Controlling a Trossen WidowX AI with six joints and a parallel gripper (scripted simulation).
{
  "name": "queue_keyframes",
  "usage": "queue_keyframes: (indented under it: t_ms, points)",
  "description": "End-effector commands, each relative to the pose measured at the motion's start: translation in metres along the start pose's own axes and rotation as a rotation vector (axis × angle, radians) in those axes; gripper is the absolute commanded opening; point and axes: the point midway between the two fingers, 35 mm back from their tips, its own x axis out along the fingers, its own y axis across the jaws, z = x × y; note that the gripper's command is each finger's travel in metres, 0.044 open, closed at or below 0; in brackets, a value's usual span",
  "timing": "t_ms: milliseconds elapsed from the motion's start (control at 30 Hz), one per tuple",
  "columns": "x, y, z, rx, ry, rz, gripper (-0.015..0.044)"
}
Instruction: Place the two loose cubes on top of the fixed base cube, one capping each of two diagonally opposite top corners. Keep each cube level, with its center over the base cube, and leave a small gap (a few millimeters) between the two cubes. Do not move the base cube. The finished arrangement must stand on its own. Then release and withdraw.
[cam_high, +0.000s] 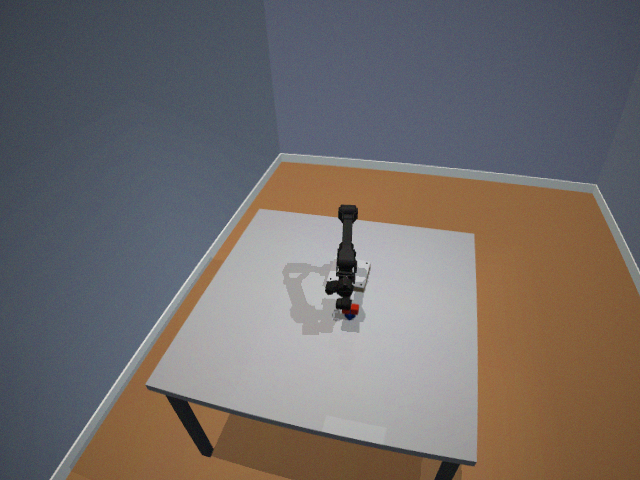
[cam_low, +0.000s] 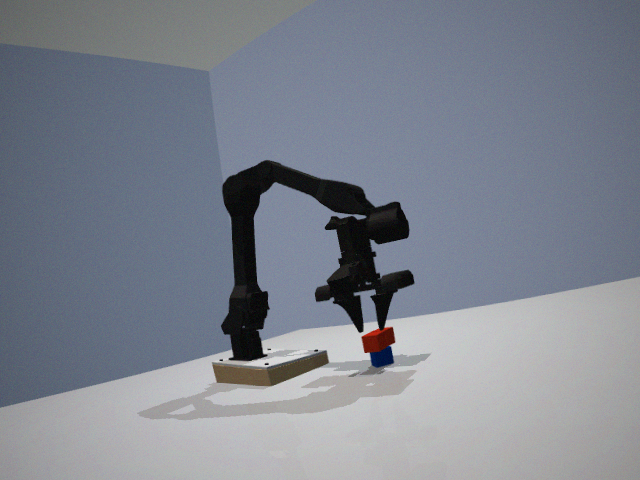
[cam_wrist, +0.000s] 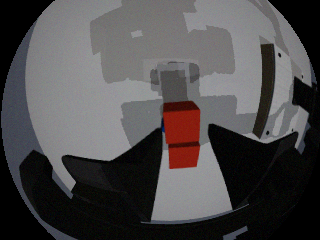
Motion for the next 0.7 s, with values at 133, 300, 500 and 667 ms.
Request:
queue_keyframes:
  t_ms: [133,300,500,667]
  points:
    - [-0.015,0.002,0.000,-0.003,0.001,0.007,0.0205]
    - [-0.025,0.002,0.000,-0.003,0.001,0.007,0.0205]
    - [-0.036,0.002,0.000,-0.003,0.001,0.007,0.0205]
    - [-0.045,0.002,0.000,-0.003,0.001,0.007,0.0205]
